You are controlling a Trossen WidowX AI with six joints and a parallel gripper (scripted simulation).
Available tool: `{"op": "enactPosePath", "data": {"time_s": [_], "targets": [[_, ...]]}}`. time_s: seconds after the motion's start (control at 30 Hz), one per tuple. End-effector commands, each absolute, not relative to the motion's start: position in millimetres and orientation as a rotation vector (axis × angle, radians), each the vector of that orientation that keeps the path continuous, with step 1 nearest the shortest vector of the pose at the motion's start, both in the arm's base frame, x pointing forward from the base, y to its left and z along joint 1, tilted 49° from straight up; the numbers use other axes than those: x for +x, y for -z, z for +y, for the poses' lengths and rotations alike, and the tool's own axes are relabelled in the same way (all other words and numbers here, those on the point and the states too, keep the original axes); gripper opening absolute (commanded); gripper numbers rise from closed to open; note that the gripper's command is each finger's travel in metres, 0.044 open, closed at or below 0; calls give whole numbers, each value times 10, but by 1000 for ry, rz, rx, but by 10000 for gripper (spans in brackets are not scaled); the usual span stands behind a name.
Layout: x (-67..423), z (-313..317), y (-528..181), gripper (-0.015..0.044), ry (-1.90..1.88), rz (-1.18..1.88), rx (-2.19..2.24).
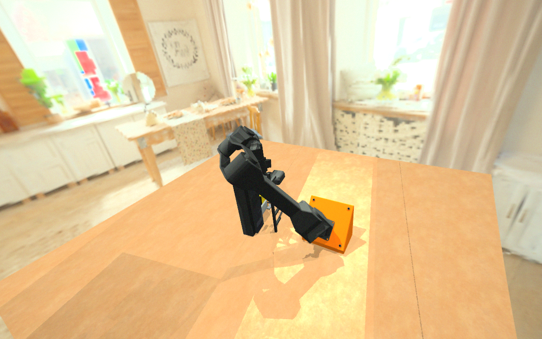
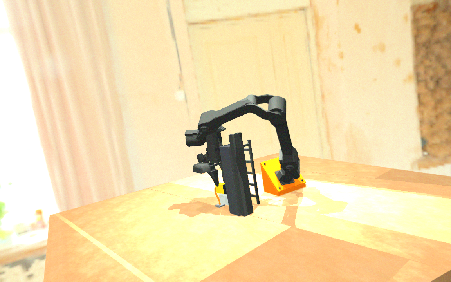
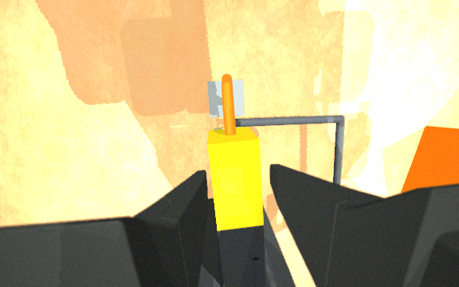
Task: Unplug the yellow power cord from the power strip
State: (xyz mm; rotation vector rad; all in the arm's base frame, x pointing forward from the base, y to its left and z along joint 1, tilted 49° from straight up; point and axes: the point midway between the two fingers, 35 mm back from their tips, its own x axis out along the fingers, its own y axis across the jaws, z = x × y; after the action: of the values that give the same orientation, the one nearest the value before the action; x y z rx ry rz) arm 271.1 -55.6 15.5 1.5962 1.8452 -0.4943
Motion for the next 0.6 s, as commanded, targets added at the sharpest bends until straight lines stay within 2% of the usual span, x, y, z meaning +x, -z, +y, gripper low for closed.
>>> {"op": "enactPosePath", "data": {"time_s": [0.0, 0.1, 0.4, 0.43, 0.57], "targets": [[2697, -531, -144, 160, 496, 1849, 1607], [2710, -553, -153, 81, 494, 1845, 1596], [2710, -553, -153, 21, 494, 1845, 1596], [2711, -555, -151, 0, 494, 1845, 1596], [2723, -579, -128, 0, 494, 1845, 1596]]}}
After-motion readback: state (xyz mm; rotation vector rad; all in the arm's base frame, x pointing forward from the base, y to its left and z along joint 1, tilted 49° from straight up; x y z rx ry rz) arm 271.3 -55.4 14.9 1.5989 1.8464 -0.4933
